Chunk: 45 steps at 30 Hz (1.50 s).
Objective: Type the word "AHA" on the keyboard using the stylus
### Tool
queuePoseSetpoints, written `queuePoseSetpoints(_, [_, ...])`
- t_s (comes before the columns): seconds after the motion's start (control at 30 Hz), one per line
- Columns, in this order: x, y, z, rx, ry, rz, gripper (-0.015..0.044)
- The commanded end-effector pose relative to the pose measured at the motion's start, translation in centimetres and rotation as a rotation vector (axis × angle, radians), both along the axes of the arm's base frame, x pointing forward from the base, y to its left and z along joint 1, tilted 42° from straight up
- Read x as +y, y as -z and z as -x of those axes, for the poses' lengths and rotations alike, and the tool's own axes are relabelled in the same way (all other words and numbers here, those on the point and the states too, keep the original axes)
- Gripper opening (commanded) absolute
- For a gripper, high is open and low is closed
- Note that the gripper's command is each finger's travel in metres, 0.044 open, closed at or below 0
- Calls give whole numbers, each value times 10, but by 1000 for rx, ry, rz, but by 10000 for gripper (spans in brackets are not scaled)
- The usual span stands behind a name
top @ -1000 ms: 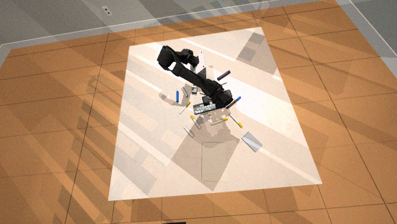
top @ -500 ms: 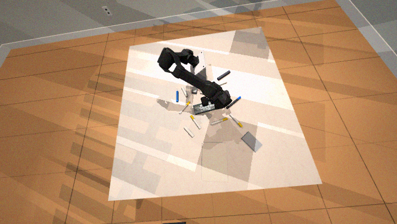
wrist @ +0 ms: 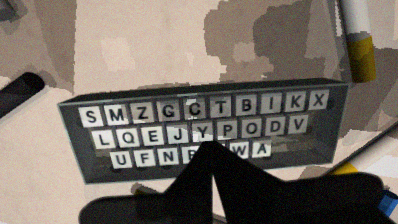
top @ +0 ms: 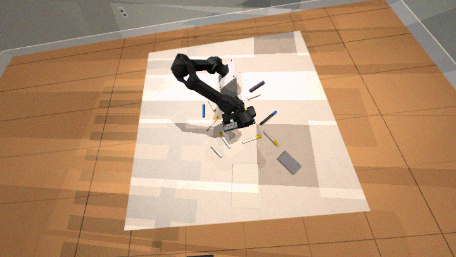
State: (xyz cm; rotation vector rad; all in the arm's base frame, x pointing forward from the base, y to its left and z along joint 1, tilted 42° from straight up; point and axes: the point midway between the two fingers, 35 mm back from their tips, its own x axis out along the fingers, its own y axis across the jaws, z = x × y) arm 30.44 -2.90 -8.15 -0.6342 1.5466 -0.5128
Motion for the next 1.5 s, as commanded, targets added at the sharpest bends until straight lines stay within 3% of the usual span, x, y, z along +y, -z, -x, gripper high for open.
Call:
queuePoseSetpoints(0.0, [-2, -1, 1, 2, -4, 6, 0])
queuePoseSetpoints(0.23, [-50, -45, -6, 3, -4, 9, 0])
queuePoseSetpoints(0.73, [-53, -47, -5, 3, -4, 10, 0])
queuePoseSetpoints(0.93, [-34, -30, 29, 5, -4, 8, 0])
queuePoseSetpoints(1.33, [-31, -28, 29, 5, -4, 8, 0])
queuePoseSetpoints(1.47, [10, 7, 32, 4, -5, 1, 0])
